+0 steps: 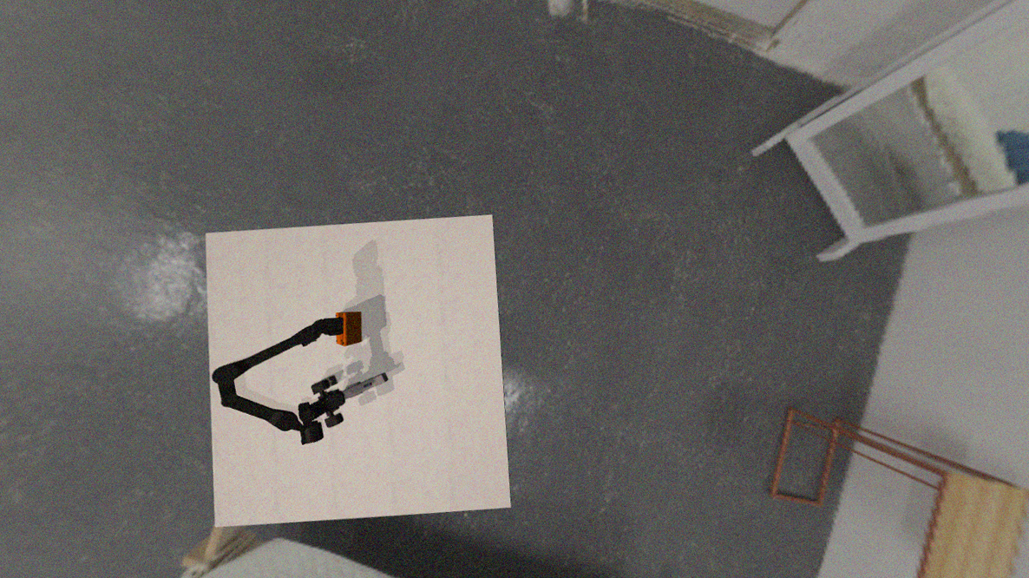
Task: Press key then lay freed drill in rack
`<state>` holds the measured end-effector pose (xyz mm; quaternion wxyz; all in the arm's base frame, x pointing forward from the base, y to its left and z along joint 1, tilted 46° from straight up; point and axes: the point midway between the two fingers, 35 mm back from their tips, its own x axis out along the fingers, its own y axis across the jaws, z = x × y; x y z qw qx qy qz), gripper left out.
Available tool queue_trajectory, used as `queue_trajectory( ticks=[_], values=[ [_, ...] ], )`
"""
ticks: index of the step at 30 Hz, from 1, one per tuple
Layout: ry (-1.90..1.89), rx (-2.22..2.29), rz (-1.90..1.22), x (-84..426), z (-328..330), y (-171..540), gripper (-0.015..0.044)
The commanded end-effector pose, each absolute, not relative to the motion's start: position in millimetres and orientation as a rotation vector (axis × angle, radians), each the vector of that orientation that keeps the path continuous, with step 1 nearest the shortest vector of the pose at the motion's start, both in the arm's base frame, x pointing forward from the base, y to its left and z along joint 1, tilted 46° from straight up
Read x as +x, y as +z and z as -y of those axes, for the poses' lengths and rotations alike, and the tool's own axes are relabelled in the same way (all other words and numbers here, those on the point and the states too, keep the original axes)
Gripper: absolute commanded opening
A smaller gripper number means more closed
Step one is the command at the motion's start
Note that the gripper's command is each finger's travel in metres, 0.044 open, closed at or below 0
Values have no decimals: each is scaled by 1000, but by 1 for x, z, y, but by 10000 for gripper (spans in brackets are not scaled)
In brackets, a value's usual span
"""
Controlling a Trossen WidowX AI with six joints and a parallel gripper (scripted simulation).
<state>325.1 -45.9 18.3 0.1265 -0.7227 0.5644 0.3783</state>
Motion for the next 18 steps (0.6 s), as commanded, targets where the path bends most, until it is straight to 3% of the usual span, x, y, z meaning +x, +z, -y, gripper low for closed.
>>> queue_trajectory(
  ticks=[1,18],
  values=[
    [1101,-2103,-1643,325,46,19,0],
    [1104,-2099,-1644,324,44,22,0]
  ],
)
